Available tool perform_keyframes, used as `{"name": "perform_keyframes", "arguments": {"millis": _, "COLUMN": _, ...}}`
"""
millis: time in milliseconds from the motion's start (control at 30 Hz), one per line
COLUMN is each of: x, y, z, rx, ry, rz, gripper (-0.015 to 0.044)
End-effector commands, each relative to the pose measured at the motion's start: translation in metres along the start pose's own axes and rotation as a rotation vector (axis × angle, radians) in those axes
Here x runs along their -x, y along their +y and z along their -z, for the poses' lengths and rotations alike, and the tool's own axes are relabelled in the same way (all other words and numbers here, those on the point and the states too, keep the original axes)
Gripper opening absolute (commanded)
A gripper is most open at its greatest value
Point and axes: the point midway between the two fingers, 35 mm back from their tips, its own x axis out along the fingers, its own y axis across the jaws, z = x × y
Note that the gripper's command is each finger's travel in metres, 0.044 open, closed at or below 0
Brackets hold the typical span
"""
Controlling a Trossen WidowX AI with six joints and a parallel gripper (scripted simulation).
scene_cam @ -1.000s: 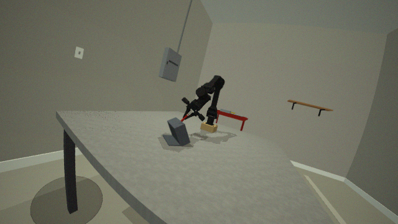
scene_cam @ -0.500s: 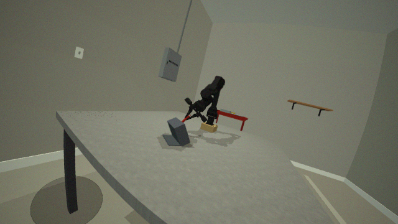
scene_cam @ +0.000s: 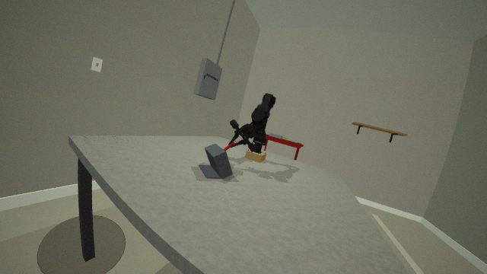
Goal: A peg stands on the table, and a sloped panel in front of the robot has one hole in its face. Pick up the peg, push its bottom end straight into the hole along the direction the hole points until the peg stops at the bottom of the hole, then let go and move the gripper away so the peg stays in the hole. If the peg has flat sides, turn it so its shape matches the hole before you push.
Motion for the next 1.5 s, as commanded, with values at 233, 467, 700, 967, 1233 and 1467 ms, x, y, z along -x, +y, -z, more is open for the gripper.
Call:
{"name": "perform_keyframes", "arguments": {"millis": 233, "x": 0.007, "y": 0.010, "z": -0.005, "rx": 0.006, "ry": -0.043, "rz": 0.040, "gripper": 0.0000}}
{"name": "perform_keyframes", "arguments": {"millis": 467, "x": 0.012, "y": 0.016, "z": -0.009, "rx": 0.010, "ry": -0.072, "rz": 0.061, "gripper": 0.0000}}
{"name": "perform_keyframes", "arguments": {"millis": 700, "x": 0.017, "y": 0.022, "z": -0.013, "rx": 0.013, "ry": -0.102, "rz": 0.082, "gripper": 0.0000}}
{"name": "perform_keyframes", "arguments": {"millis": 967, "x": 0.023, "y": 0.029, "z": -0.017, "rx": 0.015, "ry": -0.137, "rz": 0.105, "gripper": 0.0000}}
{"name": "perform_keyframes", "arguments": {"millis": 1233, "x": 0.030, "y": 0.036, "z": -0.021, "rx": 0.016, "ry": -0.173, "rz": 0.126, "gripper": 0.0000}}
{"name": "perform_keyframes", "arguments": {"millis": 1467, "x": 0.036, "y": 0.042, "z": -0.023, "rx": 0.015, "ry": -0.204, "rz": 0.144, "gripper": 0.0000}}
